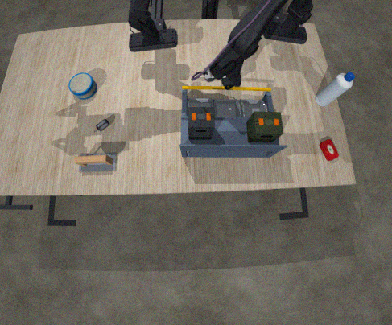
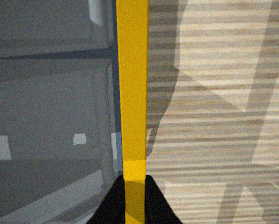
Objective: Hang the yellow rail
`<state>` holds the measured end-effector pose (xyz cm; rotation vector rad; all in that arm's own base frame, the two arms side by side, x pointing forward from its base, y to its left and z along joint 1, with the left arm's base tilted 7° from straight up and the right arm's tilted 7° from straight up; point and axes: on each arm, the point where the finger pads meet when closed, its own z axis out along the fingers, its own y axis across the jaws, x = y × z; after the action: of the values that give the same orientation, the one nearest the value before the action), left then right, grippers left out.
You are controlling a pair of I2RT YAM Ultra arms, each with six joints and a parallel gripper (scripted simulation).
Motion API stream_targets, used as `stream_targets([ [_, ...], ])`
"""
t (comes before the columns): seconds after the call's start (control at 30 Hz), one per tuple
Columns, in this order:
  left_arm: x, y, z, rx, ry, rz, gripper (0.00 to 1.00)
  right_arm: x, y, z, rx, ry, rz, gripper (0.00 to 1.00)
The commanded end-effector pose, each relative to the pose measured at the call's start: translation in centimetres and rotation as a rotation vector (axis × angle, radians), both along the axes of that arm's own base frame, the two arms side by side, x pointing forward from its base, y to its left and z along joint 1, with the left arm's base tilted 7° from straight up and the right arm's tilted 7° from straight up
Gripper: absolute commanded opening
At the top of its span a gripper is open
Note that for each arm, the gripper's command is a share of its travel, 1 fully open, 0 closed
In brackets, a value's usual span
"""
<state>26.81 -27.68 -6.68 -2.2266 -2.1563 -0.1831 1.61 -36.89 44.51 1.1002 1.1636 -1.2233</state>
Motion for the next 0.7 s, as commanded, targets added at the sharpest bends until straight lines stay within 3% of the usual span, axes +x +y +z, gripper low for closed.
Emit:
stream_targets([
  [0.0, 0.69, -1.10, 1.08, -0.036, -0.029, -0.013, 0.00, -0.70, 0.66, 1.10, -0.014, -0.009, -0.024, 1.00],
  [0.67, 0.47, -0.72, 0.82, -0.032, -0.025, -0.013, 0.00, -0.70, 0.66, 1.10, -0.014, -0.009, -0.024, 1.00],
])
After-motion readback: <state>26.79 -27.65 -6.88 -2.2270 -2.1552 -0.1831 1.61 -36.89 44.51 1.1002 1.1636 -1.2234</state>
